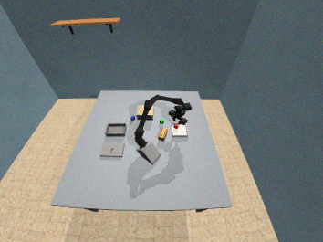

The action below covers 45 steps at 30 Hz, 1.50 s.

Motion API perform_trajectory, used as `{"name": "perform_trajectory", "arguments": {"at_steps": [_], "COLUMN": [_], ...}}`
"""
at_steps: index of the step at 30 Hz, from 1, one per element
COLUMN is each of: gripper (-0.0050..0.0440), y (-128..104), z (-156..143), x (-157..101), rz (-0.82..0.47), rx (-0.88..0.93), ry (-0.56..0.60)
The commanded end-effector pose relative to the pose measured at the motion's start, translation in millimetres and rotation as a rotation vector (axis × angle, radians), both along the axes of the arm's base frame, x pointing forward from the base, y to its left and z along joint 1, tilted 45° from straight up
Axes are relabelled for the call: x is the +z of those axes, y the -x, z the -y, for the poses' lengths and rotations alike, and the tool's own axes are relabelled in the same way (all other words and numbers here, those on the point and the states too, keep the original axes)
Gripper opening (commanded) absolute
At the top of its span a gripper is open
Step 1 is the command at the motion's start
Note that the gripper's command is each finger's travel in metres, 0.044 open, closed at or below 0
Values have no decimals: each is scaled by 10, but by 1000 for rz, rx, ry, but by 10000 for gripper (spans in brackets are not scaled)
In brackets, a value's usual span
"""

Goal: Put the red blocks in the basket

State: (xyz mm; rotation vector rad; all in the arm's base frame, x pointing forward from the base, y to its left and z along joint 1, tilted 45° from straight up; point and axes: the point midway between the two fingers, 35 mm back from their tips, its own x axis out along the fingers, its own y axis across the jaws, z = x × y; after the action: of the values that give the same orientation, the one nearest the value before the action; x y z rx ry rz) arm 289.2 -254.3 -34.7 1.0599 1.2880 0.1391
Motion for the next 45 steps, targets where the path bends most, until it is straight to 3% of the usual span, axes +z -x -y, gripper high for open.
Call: {"name": "perform_trajectory", "arguments": {"at_steps": [1,9,10,14,20,25,30,37,39,45], "gripper": [251,251,440,440,440,440,440,440,440,440], "y": [100,148,207,72,-131,-224,-200,-167,-167,45], "z": [204,288,215,-36,-412,-585,-970,-1509,-1509,-1981], "x": [248,346,379,660,1080,1273,1591,2036,2036,2339], "rz": [9,9,50,214,215,215,421,422,422,629], "rx": [2,2,49,239,241,241,478,480,480,719], "ry": [14,14,37,128,129,129,242,243,243,358]}}
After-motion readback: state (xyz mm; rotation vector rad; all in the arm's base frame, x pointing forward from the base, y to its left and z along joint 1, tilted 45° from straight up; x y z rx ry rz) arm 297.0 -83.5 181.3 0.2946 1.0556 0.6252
